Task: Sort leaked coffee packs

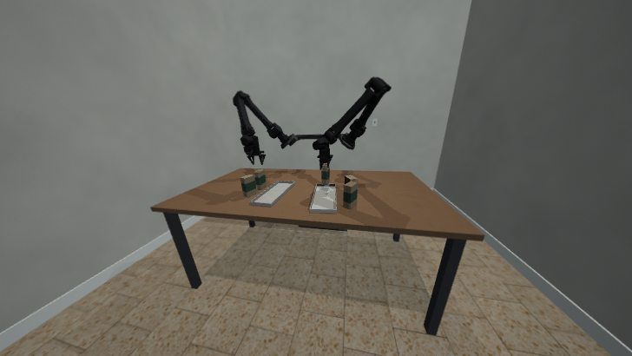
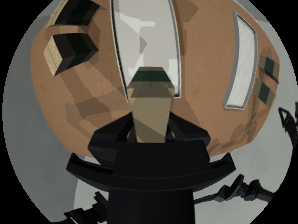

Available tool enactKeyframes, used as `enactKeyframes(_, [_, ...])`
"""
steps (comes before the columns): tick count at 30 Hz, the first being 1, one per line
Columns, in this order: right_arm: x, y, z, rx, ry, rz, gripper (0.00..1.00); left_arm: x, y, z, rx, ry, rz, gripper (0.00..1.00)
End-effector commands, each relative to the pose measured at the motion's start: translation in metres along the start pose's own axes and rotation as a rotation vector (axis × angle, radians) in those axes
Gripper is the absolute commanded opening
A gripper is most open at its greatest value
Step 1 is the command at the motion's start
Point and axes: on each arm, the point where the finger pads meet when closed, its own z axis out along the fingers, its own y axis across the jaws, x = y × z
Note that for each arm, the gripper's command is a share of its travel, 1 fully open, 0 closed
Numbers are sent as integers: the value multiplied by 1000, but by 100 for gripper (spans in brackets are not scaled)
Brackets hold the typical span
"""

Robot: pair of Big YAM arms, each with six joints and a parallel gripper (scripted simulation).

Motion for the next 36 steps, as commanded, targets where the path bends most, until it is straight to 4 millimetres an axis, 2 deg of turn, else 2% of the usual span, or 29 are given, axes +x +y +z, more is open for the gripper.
enactKeyframes(1, [-9,-3,-6,1,-18,13,76,-13,-8,-15,16,-35,-8,23])
enactKeyframes(19, [-9,-3,-6,1,-18,13,76,-13,-8,-15,16,-35,-8,23])
enactKeyframes(21, [-9,-3,-6,1,-18,13,76,-8,-12,-5,13,-32,17,23])
enactKeyframes(24, [-9,-3,-6,1,-18,13,76,-6,-3,8,1,-5,-4,23])
enactKeyframes(28, [-9,-3,-6,1,-18,13,76,-4,-2,14,0,-4,-2,23])
enactKeyframes(31, [-9,-3,-6,1,-18,13,76,-6,-1,13,2,-8,-6,23])
enactKeyframes(32, [-9,-3,-6,1,-18,13,76,-13,-9,1,20,-45,4,23])
enactKeyframes(34, [-9,-3,-6,1,-18,13,76,-3,-5,17,3,-9,8,23])
enactKeyframes(36, [-9,-3,-6,1,-18,13,76,-3,-2,22,0,-2,0,23])
